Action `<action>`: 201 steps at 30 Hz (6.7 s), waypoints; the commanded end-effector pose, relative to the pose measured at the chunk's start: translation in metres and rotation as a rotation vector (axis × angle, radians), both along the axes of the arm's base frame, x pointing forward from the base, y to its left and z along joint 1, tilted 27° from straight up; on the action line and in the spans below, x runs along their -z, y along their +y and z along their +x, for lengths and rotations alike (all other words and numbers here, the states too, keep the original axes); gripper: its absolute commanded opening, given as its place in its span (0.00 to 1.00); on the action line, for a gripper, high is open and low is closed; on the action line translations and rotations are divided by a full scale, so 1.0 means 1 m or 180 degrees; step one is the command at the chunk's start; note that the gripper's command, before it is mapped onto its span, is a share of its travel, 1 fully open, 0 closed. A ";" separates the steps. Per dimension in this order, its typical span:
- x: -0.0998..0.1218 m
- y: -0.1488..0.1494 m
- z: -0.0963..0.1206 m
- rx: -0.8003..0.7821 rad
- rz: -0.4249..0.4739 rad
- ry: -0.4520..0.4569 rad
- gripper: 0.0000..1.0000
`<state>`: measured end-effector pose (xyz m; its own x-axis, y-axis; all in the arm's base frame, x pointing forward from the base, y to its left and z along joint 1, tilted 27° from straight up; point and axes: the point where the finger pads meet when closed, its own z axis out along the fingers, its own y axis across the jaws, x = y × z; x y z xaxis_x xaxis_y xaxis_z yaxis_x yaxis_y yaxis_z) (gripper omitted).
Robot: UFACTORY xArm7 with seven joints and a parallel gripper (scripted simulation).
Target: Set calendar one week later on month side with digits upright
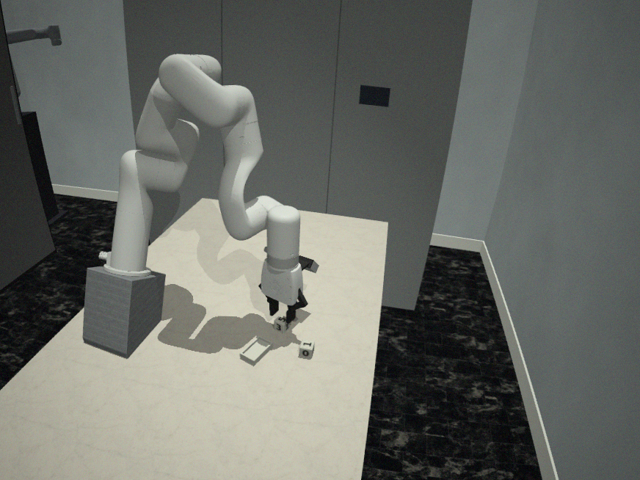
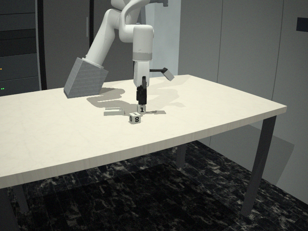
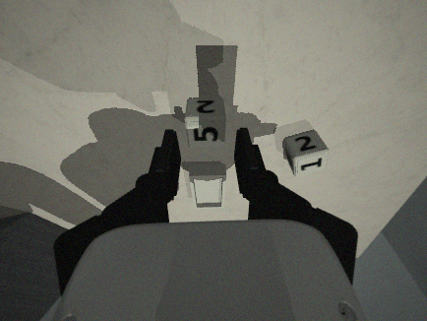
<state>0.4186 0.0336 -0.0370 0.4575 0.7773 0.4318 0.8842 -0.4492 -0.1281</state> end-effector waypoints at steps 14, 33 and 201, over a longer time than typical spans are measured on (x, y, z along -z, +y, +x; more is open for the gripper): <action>-0.053 -0.026 -0.005 0.0005 0.0006 -0.0010 0.49; -0.053 -0.026 -0.005 0.0005 0.0006 -0.0010 1.00; -0.012 -0.099 0.066 0.7941 0.0858 0.3923 0.49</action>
